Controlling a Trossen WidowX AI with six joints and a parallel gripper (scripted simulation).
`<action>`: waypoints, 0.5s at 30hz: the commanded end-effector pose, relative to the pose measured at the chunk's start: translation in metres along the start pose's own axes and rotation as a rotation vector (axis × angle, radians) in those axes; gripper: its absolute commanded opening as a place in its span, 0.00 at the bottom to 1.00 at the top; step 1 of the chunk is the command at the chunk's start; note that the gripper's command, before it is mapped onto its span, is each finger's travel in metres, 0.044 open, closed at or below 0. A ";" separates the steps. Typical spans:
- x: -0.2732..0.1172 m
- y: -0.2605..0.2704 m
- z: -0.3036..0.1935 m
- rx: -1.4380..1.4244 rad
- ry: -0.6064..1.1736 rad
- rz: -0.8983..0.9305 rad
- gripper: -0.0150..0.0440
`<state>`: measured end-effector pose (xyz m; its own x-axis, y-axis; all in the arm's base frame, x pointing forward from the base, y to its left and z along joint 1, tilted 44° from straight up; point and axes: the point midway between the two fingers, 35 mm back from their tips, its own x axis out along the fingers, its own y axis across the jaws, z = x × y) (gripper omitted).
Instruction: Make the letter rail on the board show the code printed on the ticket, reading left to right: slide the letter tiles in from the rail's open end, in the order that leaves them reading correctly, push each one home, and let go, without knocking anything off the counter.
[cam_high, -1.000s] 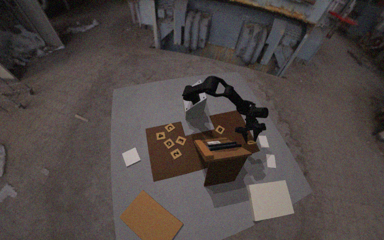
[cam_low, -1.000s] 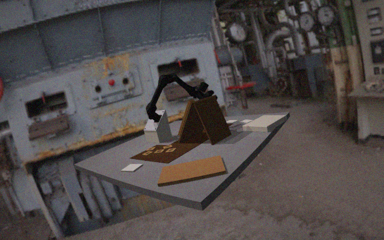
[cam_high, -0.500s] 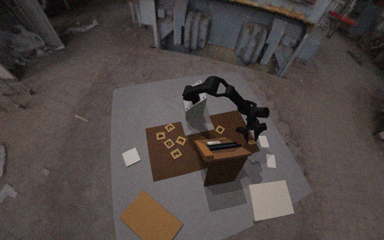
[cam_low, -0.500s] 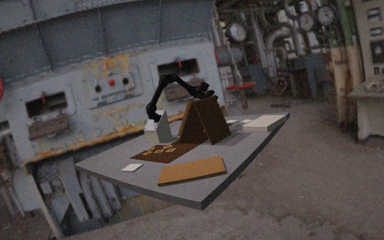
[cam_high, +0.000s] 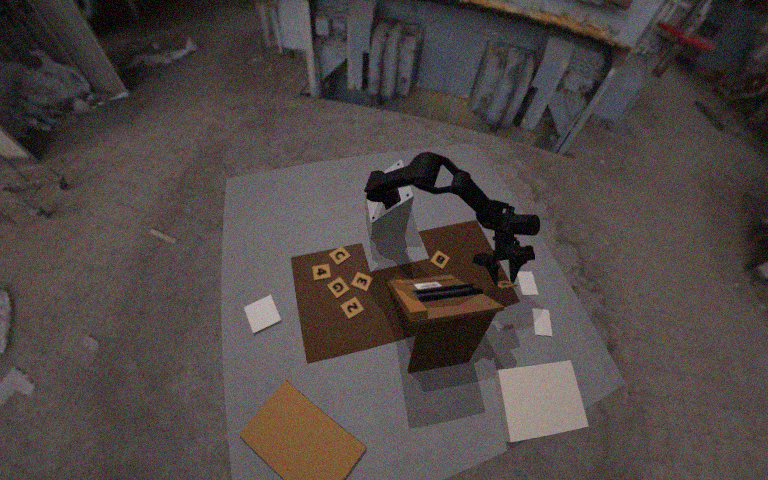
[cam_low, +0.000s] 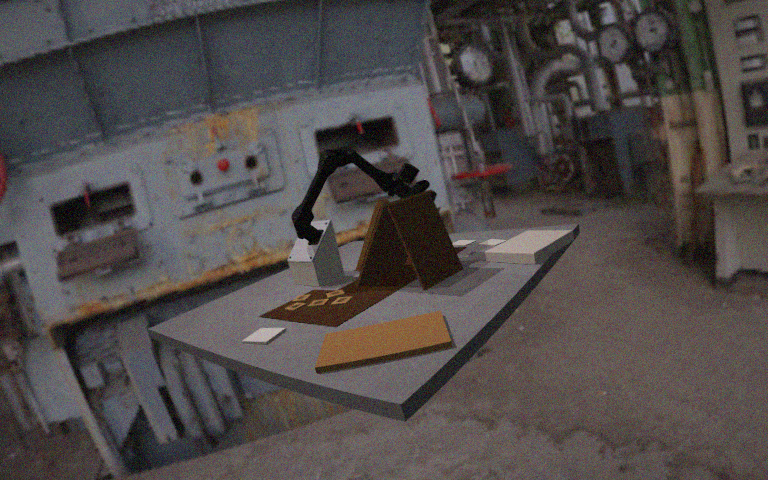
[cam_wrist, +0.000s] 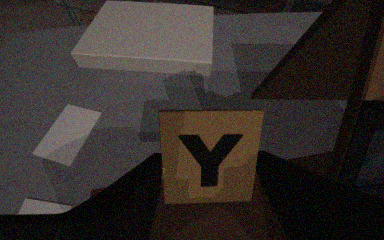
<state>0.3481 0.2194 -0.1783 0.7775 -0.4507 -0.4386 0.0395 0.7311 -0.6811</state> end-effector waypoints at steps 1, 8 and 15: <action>0.000 -0.001 0.000 0.006 -0.002 -0.003 0.25; 0.000 -0.005 0.000 0.006 -0.002 -0.003 0.25; 0.000 -0.009 0.002 0.006 -0.002 -0.003 0.25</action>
<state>0.3457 0.2123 -0.1782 0.7742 -0.4562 -0.4387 0.0423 0.7289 -0.6833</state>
